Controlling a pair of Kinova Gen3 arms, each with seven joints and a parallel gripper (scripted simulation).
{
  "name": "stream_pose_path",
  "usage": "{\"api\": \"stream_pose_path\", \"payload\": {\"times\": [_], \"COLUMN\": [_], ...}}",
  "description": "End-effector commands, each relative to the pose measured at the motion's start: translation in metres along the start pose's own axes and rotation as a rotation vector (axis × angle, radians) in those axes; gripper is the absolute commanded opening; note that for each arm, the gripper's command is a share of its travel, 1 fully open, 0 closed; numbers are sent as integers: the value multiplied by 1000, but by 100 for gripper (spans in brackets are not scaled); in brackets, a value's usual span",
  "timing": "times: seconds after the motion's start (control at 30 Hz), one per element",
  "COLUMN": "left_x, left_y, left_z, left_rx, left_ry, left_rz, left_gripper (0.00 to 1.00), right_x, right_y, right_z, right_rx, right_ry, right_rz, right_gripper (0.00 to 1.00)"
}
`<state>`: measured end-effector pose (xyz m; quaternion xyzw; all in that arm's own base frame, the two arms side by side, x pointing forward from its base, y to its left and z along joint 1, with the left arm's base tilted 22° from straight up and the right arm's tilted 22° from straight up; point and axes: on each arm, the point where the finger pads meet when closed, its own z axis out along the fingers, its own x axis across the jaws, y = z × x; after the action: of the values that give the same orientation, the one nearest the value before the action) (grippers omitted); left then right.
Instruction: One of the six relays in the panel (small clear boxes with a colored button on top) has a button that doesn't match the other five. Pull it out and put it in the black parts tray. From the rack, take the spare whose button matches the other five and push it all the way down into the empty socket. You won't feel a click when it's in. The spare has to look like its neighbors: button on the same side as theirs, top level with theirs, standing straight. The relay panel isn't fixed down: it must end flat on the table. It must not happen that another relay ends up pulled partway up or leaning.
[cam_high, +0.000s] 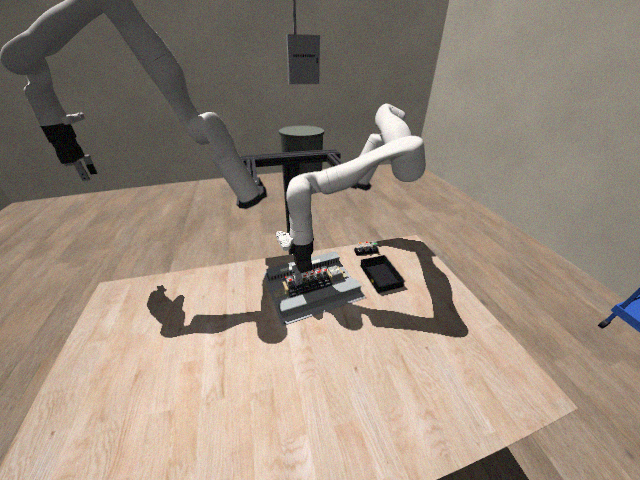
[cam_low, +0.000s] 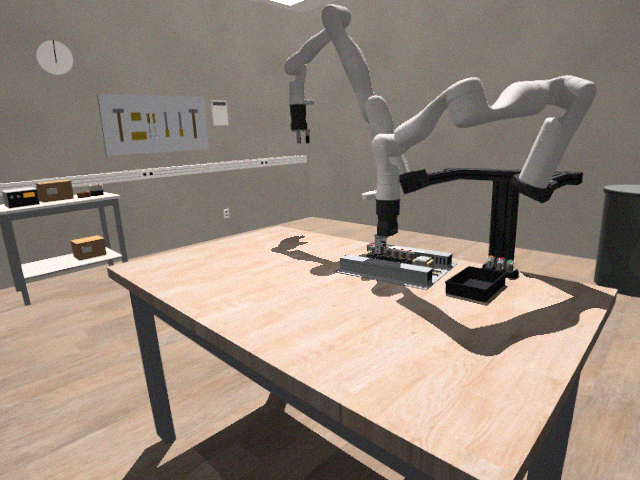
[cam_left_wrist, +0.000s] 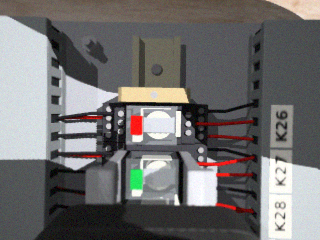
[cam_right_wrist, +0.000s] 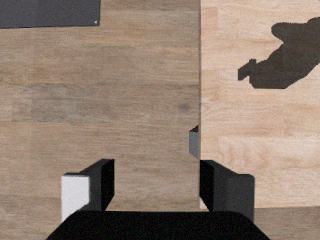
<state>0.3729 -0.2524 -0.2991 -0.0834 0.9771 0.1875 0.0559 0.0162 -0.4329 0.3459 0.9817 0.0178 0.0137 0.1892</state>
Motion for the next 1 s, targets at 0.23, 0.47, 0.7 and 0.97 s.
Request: {"api": "stream_pose_path", "payload": {"times": [0.23,0.47,0.7,0.97], "left_x": [-1,-1,-1,-1], "left_y": [-1,-1,-1,-1], "left_z": [-1,-1,-1,-1], "left_rx": [2,2,2,2], "left_ry": [11,17,25,32], "left_rz": [0,0,0,0], "left_gripper": [0,0,0,0], "right_x": [0,0,0,0], "right_y": [0,0,0,0], "right_z": [0,0,0,0], "right_rx": [-1,-1,-1,-1], "right_ry": [0,0,0,0], "right_rz": [0,0,0,0], "right_gripper": [100,100,100,100]}}
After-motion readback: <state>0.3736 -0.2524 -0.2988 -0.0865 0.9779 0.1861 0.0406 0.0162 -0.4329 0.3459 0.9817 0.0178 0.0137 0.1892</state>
